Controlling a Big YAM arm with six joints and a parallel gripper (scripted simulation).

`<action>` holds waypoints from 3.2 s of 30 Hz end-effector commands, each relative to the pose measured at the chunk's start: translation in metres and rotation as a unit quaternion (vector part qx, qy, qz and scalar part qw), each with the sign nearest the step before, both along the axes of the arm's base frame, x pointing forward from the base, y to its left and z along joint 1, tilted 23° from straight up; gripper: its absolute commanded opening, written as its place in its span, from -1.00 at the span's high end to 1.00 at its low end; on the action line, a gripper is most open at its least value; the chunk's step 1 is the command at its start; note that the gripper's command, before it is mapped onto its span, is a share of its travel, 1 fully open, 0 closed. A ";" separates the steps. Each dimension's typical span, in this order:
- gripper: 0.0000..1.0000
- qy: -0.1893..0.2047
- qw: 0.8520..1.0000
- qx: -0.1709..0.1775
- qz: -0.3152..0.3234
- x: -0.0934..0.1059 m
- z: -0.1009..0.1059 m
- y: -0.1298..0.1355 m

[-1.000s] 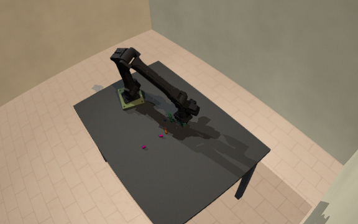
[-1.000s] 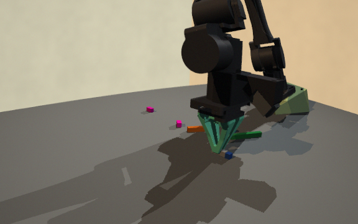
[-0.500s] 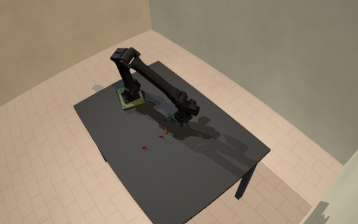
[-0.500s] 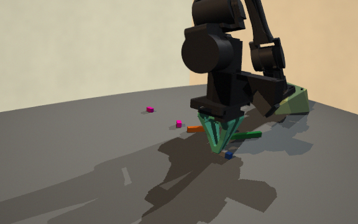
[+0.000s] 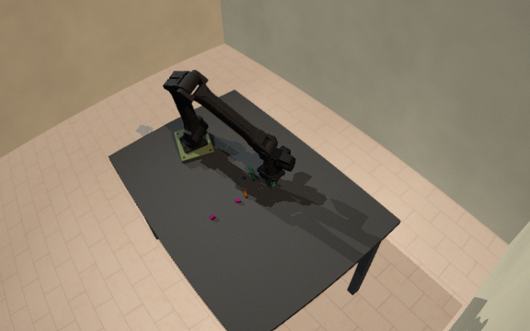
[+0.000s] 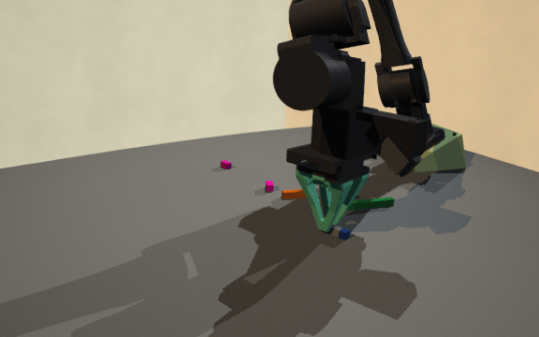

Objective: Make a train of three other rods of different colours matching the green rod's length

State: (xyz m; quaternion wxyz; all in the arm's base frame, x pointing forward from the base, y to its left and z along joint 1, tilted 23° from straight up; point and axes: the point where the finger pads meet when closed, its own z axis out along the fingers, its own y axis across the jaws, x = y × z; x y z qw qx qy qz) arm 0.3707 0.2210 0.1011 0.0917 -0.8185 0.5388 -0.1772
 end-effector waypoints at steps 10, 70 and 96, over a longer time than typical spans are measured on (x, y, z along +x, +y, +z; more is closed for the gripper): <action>0.53 -0.002 1.000 0.003 0.002 0.002 0.000 -0.004; -1.00 -0.021 1.000 0.022 -0.002 -0.025 0.107 0.015; -1.00 -0.017 0.963 0.115 -0.242 -0.031 0.087 -0.029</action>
